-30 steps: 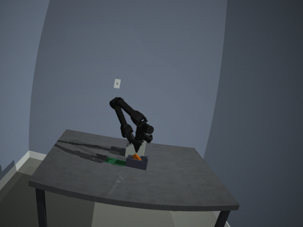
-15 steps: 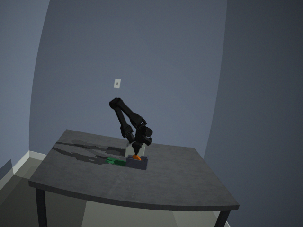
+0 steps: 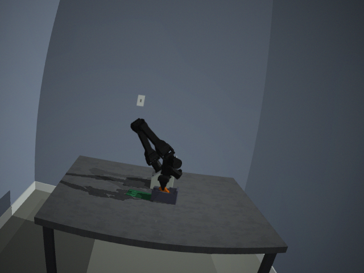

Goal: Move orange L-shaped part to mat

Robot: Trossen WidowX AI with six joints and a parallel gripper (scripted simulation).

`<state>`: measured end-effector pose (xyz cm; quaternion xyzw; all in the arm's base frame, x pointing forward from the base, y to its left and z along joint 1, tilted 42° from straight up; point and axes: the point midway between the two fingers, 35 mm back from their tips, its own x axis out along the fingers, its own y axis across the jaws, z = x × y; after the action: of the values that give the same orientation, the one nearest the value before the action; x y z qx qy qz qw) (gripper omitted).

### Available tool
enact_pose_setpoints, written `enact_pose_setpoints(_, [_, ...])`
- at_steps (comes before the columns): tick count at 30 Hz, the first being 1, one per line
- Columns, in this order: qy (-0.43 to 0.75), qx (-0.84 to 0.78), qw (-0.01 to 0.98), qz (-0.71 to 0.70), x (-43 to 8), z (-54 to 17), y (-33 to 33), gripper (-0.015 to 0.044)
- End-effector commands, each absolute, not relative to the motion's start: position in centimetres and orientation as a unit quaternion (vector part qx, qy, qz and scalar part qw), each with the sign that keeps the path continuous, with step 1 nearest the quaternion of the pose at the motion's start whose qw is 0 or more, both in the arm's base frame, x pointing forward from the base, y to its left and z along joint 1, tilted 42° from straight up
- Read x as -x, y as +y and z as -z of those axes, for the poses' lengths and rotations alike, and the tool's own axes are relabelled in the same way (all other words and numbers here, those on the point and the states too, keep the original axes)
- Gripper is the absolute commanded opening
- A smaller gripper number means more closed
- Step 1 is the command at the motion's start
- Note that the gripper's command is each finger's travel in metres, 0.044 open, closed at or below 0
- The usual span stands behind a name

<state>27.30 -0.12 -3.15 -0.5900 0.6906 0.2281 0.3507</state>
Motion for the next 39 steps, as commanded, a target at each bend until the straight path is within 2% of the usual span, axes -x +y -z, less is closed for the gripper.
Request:
enact_pose_setpoints(1, [0.693,0.592,0.342,-0.23,-26.9,3.9,-0.7,0.028])
enact_pose_setpoints(6, [0.693,0.592,0.342,-0.23,-26.9,4.0,-0.8,0.028])
enact_pose_setpoints(10, [0.692,0.59,0.349,-0.228,-27.2,3.6,-0.6,0.0175])
enact_pose_setpoints(22, [0.692,0.59,0.349,-0.228,-27.2,3.6,-0.6,0.0095])
enact_pose_setpoints(26, [0.692,0.59,0.349,-0.228,-27.2,3.6,-0.6,0.0])
enact_pose_setpoints(39, [0.692,0.591,0.346,-0.229,-27.1,2.8,0.2,0.0])
